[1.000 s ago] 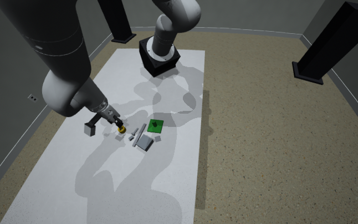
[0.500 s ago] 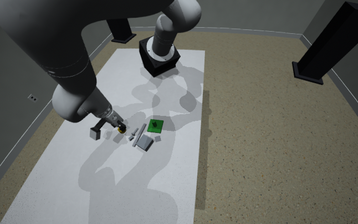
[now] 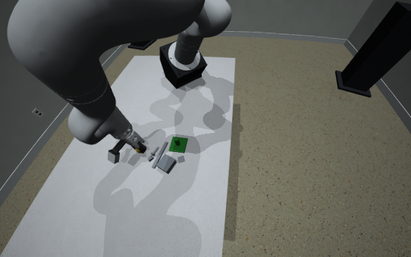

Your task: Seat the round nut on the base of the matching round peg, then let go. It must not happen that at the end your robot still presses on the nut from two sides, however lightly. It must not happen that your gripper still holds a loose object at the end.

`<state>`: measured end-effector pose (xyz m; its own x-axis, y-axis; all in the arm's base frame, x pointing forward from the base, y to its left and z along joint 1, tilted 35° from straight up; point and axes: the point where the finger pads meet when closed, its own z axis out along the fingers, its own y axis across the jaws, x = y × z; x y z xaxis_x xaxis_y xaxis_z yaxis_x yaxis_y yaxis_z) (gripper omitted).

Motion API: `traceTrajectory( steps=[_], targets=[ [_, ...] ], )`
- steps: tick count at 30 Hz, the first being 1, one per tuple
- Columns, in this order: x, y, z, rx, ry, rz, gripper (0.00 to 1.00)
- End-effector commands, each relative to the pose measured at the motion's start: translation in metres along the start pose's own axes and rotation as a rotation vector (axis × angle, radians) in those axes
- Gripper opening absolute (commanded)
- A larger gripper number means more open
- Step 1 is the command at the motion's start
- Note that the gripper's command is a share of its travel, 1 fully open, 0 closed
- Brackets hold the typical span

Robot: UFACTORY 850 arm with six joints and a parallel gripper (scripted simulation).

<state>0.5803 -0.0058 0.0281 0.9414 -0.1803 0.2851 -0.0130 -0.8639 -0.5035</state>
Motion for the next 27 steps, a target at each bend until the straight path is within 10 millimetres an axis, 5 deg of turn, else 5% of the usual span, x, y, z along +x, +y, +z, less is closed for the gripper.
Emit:
traceTrajectory(
  steps=[1,27],
  targets=[
    [0.0008,0.0001,0.0014,0.000,0.002,0.000,0.00],
    [0.0011,0.0001,-0.0051,0.000,0.002,0.000,0.00]
  ],
)
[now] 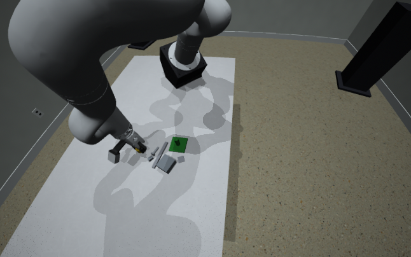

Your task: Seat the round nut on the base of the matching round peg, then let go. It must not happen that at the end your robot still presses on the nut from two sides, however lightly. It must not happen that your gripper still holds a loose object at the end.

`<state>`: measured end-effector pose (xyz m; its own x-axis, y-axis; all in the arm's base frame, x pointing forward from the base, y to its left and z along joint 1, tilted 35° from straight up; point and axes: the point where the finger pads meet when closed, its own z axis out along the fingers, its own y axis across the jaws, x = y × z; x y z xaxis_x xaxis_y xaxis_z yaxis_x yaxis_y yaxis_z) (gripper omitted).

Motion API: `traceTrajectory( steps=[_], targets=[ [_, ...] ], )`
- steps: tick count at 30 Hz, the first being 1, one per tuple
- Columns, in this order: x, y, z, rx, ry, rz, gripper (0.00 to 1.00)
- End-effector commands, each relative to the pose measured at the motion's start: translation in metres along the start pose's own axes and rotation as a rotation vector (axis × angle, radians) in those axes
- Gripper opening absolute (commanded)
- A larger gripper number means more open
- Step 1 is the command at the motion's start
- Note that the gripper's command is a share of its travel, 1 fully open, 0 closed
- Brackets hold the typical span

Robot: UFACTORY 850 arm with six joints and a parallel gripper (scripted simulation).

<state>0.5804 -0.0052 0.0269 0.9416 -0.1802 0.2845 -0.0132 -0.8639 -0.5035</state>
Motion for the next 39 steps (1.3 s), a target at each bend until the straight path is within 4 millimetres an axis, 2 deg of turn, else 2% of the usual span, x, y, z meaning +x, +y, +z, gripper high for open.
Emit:
traceTrajectory(
  steps=[1,11,21,25,31,33,35,37,39],
  targets=[
    [0.002,0.000,-0.009,0.000,0.003,0.000,0.00],
    [0.001,0.000,-0.046,0.000,0.003,0.000,0.00],
    [0.001,0.000,-0.047,0.000,0.003,-0.001,0.00],
    [0.000,0.000,-0.071,-0.002,0.004,-0.001,0.00],
    [0.000,0.000,-0.072,-0.002,0.004,-0.001,0.00],
    [-0.003,-0.010,-0.072,-0.001,0.004,-0.001,0.00],
    [-0.012,-0.036,-0.070,0.000,0.006,-0.002,0.00],
    [-0.028,-0.071,-0.069,0.002,0.007,-0.002,0.00],
    [-0.038,-0.082,-0.069,0.002,0.006,-0.002,0.00]
  ],
)
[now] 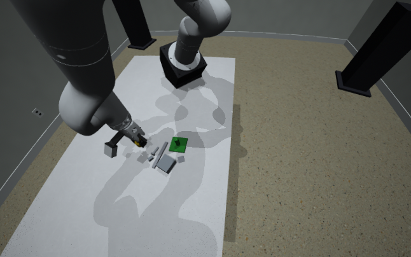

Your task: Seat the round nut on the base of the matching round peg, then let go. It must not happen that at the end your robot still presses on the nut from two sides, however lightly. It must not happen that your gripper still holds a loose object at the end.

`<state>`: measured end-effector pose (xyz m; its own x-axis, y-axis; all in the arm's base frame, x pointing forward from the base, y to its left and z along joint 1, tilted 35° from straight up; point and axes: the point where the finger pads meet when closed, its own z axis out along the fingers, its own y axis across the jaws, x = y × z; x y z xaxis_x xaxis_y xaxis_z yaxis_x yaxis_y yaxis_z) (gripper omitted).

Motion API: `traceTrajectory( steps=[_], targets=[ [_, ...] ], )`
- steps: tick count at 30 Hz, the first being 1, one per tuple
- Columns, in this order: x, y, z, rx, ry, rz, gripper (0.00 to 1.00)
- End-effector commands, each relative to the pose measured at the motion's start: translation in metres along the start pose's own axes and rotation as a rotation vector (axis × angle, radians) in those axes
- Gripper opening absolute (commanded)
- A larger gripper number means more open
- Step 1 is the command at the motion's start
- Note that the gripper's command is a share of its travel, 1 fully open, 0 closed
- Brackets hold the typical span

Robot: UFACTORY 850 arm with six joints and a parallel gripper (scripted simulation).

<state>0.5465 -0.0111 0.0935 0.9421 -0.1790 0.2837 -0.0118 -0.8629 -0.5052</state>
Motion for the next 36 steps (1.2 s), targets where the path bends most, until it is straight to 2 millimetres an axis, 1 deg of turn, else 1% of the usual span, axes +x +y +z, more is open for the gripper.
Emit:
traceTrajectory(
  steps=[1,6,8,9,11,12,25,31,36],
  targets=[
    [-0.032,-0.062,-0.001,0.000,0.007,-0.001,0.00],
    [-0.063,-0.100,-0.002,-0.002,0.004,0.000,0.00],
    [-0.063,-0.100,-0.002,-0.002,0.004,0.000,0.00],
    [-0.079,-0.124,-0.003,-0.002,0.004,0.000,0.00],
    [-0.088,-0.137,-0.004,-0.002,0.004,0.000,0.00],
    [-0.090,-0.140,-0.004,-0.002,0.004,0.000,0.00],
    [-0.090,-0.140,-0.004,-0.002,0.004,0.000,0.00],
    [-0.090,-0.141,0.005,-0.001,-0.001,0.001,0.00],
    [-0.090,-0.142,0.006,-0.001,-0.001,0.001,0.00]
  ],
)
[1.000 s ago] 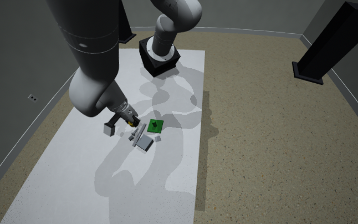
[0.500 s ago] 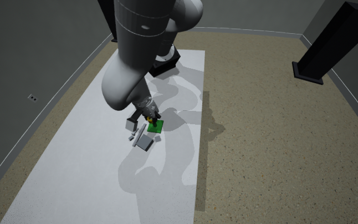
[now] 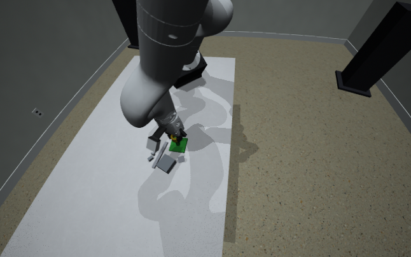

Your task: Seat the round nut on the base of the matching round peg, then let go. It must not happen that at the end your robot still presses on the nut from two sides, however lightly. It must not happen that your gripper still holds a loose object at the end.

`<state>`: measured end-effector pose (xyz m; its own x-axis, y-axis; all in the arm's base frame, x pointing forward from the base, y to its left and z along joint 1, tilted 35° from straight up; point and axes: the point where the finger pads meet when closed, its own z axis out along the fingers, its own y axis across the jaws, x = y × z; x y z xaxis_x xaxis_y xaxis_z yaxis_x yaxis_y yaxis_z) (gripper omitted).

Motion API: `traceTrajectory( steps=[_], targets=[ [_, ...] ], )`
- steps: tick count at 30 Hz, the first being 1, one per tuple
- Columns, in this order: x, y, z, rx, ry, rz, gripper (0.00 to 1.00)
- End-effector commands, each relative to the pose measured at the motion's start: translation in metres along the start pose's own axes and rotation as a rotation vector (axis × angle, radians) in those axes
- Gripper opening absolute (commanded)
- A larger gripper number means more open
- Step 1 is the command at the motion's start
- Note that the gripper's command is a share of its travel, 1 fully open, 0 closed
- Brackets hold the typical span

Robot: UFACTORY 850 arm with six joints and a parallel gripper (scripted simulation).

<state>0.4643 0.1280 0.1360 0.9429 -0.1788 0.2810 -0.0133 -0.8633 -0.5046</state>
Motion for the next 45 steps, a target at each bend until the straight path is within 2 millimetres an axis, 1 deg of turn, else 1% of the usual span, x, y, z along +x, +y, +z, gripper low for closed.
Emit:
traceTrajectory(
  steps=[1,12,28,45],
  targets=[
    [0.0006,-0.0010,0.0024,0.000,0.002,0.000,0.00],
    [0.0006,-0.0010,0.0030,0.000,0.002,0.000,0.00],
    [0.0006,-0.0010,0.0104,0.000,0.001,0.000,0.00],
    [0.0006,-0.0008,0.0110,-0.001,0.001,0.000,0.00]
  ],
)
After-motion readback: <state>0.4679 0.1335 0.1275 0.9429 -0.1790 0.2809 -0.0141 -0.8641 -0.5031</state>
